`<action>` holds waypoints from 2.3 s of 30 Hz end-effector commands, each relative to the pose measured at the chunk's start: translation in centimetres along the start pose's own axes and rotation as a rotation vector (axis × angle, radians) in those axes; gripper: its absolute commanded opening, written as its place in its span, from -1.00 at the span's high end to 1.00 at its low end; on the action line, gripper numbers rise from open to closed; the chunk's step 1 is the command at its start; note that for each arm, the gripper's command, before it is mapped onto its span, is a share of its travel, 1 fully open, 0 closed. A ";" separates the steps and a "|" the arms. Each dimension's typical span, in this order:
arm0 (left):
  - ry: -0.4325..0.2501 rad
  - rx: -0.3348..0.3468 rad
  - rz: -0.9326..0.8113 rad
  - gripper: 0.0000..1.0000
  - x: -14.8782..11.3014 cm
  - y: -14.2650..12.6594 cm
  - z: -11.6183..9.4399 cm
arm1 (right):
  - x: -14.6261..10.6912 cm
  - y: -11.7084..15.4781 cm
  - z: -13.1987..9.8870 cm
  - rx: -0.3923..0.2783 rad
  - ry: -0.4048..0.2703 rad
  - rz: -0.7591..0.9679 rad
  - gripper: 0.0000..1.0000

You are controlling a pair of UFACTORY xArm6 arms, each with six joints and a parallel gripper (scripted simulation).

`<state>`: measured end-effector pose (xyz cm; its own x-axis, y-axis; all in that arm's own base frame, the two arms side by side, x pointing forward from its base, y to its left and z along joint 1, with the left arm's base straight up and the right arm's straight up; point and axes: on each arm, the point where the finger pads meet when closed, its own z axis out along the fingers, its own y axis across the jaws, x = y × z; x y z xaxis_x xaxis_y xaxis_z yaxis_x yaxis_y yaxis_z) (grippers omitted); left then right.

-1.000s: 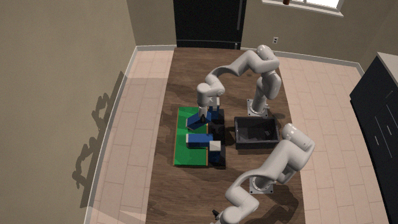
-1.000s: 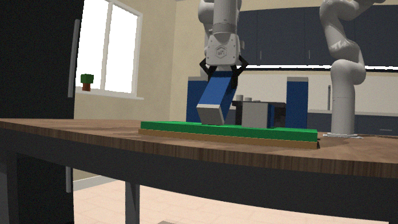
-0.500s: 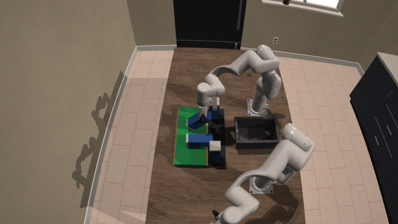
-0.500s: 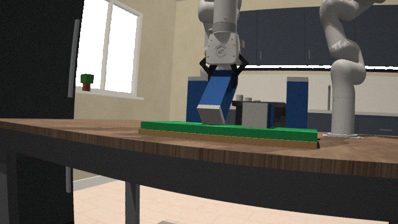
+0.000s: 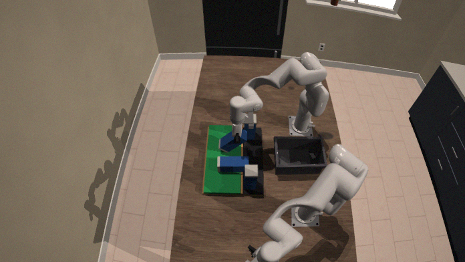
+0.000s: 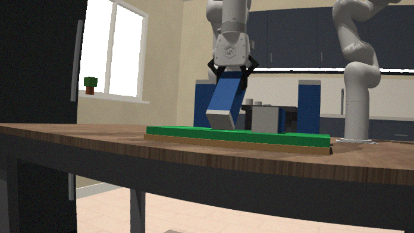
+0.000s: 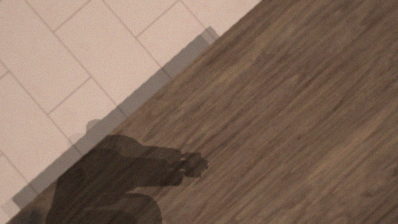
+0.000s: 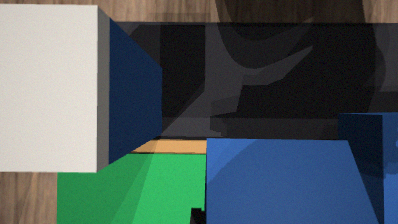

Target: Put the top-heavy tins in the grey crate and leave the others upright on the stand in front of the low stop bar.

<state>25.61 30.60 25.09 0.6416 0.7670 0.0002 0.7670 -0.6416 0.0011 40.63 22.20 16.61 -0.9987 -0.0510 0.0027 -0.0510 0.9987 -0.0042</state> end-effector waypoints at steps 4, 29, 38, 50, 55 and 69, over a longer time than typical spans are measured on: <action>0.004 0.000 0.000 -1.00 0.1 0.0 -0.2 | -0.1 0.1 -0.5 -0.003 -0.006 -0.001 -0.48; 0.004 0.000 0.000 -1.00 0.1 0.0 -0.2 | -0.1 0.1 -1.1 -0.003 -0.005 0.000 -0.48; 0.004 0.000 0.000 -1.00 0.1 0.0 -0.2 | -0.1 0.1 -1.4 -0.003 -0.005 0.001 -0.48; 0.004 0.000 0.000 -1.00 0.1 0.0 -0.2 | -0.1 0.1 -1.3 -0.003 -0.005 0.000 -0.48; 0.004 0.000 0.000 -1.00 0.1 0.0 -0.2 | -0.1 0.1 -1.3 -0.003 -0.005 0.000 -0.48; 0.004 0.000 0.000 -1.00 0.1 0.0 -0.2 | -0.1 0.1 -1.4 -0.003 -0.006 0.001 -0.48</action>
<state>25.61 30.60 25.09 0.6416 0.7670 0.0002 0.7670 -0.6416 0.0011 40.63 22.21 17.77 -0.9987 -0.0502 0.0027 -0.0502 0.9987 -0.0042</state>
